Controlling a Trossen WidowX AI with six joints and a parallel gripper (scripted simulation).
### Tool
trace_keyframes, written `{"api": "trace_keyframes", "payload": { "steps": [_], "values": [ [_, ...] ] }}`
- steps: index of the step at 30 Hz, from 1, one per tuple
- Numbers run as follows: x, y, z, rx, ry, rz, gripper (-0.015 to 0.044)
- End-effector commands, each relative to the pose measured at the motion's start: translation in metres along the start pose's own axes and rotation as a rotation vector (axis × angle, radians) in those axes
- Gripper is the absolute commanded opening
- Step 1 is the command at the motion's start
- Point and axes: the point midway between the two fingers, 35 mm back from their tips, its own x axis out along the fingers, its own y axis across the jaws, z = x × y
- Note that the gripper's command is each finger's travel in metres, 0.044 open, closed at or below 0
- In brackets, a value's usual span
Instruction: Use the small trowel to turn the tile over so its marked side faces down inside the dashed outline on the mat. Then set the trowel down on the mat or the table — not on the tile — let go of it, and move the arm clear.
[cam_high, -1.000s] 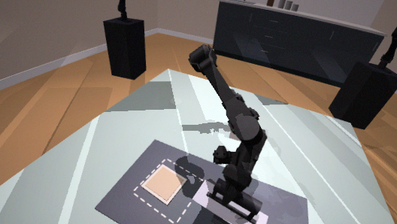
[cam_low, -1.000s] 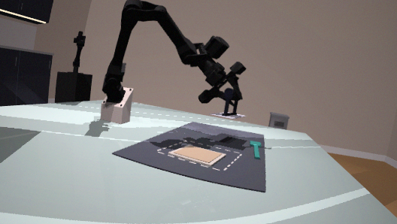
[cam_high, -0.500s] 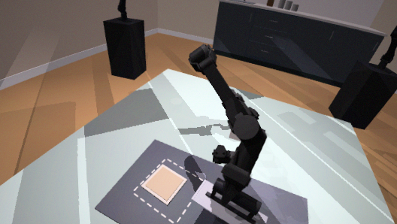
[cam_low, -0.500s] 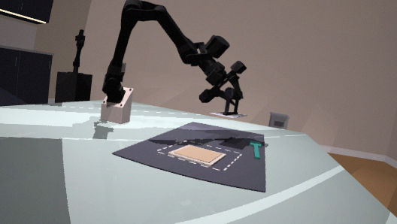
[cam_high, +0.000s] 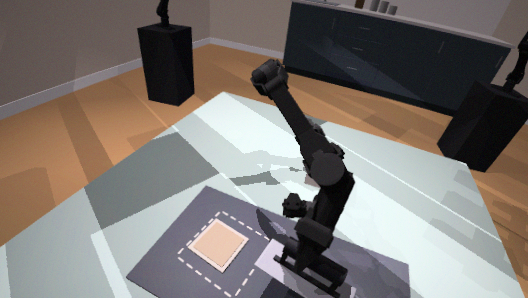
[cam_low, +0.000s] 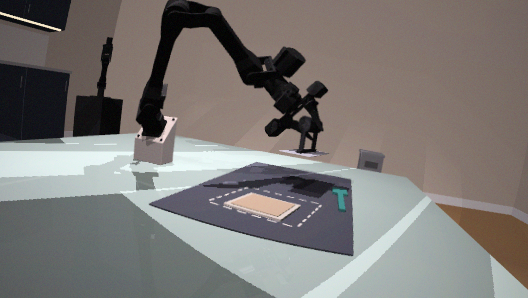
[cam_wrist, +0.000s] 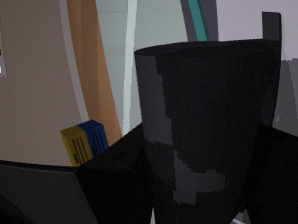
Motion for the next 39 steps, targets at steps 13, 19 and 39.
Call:
{"api": "trace_keyframes", "payload": {
  "steps": [13, 19, 39],
  "values": [
    [0.001, -0.001, 0.000, -0.002, -0.001, -0.004, 0.0000],
    [0.000, -0.009, -0.012, 0.027, -0.003, -0.037, 0.0000],
    [-0.020, -0.071, -0.087, 0.206, -0.134, -0.170, 0.0000]
  ]
}}
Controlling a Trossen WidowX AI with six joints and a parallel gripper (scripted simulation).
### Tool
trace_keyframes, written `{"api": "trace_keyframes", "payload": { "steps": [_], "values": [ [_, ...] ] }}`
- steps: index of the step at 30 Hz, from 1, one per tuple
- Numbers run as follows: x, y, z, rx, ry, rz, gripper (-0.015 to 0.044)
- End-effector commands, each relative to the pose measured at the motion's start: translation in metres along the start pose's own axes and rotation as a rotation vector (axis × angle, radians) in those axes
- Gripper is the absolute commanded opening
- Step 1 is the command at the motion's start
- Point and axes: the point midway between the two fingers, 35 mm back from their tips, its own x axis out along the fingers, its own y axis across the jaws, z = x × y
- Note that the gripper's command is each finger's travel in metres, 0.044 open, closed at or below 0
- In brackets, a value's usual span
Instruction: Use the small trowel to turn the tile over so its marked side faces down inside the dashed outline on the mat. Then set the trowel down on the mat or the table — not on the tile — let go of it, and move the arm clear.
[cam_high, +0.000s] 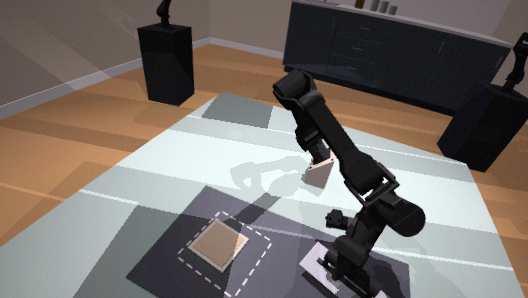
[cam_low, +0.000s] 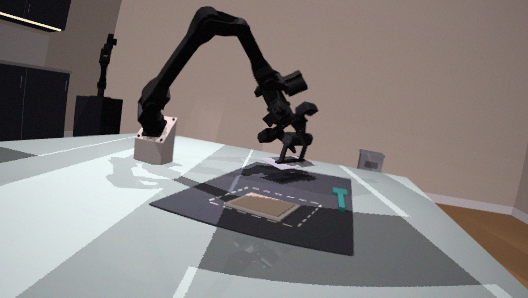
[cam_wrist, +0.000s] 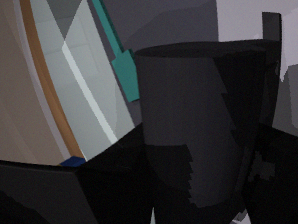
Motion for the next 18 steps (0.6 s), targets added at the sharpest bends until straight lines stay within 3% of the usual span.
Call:
{"api": "trace_keyframes", "payload": {
  "steps": [1, 18],
  "values": [
    [-0.009, -0.005, -0.010, 0.041, -0.021, 0.016, 0.0000],
    [-0.032, -0.053, -0.036, 0.171, -0.126, 0.133, 0.0000]
  ]
}}
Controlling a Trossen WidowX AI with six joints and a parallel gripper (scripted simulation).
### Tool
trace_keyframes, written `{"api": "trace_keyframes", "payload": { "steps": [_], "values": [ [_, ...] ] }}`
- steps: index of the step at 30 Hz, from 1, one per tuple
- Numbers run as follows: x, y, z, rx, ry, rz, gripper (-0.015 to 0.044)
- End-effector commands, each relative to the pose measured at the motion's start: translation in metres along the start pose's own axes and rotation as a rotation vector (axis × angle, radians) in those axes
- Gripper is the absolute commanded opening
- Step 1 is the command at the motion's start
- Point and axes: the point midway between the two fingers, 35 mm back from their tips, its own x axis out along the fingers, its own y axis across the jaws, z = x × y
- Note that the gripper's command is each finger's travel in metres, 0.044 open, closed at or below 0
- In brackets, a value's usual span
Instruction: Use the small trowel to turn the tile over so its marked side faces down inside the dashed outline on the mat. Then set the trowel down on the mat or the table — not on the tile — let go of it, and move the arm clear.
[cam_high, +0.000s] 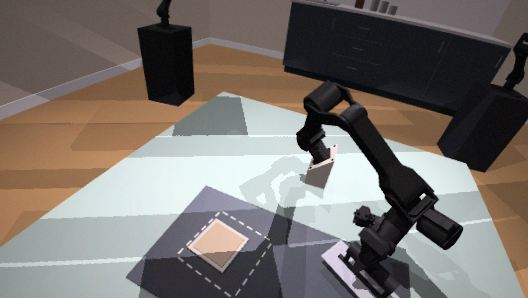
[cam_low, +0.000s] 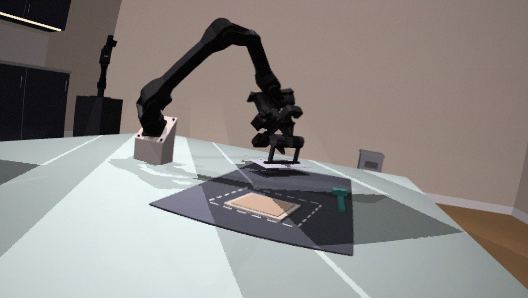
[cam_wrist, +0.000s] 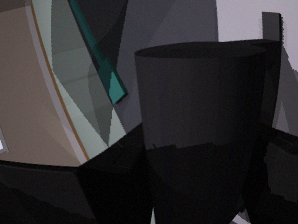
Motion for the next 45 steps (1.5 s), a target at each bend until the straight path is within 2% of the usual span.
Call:
{"api": "trace_keyframes", "payload": {
  "steps": [1, 7, 17, 41, 45],
  "values": [
    [-0.011, -0.002, -0.006, 0.043, 0.001, 0.053, 0.0000],
    [-0.021, -0.013, -0.010, 0.086, 0.001, 0.118, 0.0000],
    [-0.021, -0.014, -0.011, 0.087, 0.001, 0.120, 0.0000],
    [0.002, -0.040, -0.011, 0.011, -0.032, 0.108, 0.0000],
    [0.002, -0.040, -0.011, 0.011, -0.032, 0.108, 0.0105]
  ]
}}
